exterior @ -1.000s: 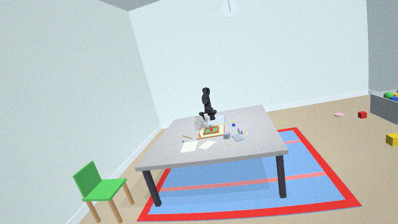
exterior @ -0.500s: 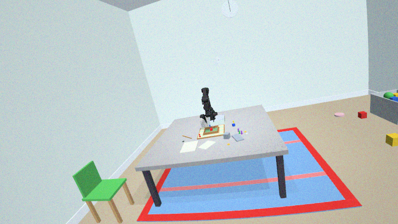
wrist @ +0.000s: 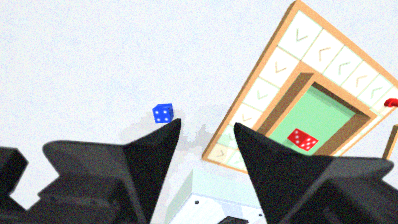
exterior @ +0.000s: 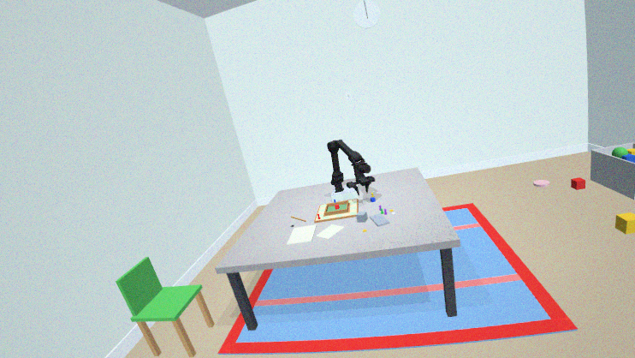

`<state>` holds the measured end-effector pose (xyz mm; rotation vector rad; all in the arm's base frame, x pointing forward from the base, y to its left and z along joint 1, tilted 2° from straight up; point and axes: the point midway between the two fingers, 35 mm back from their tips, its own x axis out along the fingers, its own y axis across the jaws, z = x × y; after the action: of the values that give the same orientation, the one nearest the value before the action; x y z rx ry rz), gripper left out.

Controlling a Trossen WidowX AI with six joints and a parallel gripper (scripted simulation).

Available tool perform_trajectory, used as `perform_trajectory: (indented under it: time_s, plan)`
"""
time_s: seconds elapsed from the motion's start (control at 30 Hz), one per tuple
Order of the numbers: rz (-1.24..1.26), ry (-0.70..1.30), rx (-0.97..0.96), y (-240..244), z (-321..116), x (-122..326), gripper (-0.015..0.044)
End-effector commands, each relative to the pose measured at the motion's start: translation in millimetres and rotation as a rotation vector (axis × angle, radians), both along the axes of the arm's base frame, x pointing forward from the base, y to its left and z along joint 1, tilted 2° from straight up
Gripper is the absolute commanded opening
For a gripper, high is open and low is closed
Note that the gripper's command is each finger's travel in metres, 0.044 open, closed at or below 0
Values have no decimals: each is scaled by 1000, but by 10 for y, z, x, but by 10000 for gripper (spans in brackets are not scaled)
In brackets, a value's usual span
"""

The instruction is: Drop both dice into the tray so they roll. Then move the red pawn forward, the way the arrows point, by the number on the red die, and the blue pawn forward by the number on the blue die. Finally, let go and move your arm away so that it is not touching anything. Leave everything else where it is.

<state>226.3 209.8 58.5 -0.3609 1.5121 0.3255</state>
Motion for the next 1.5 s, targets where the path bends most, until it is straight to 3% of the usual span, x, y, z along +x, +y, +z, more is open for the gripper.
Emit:
perform_trajectory:
  time_s: [0.0,1.37,1.47]
  plan:
    - [104,28,0,487,-106,-375,275]
    - [123,33,-3,517,-734,-471,275]
    - [123,33,-3,517,-734,-471,196]
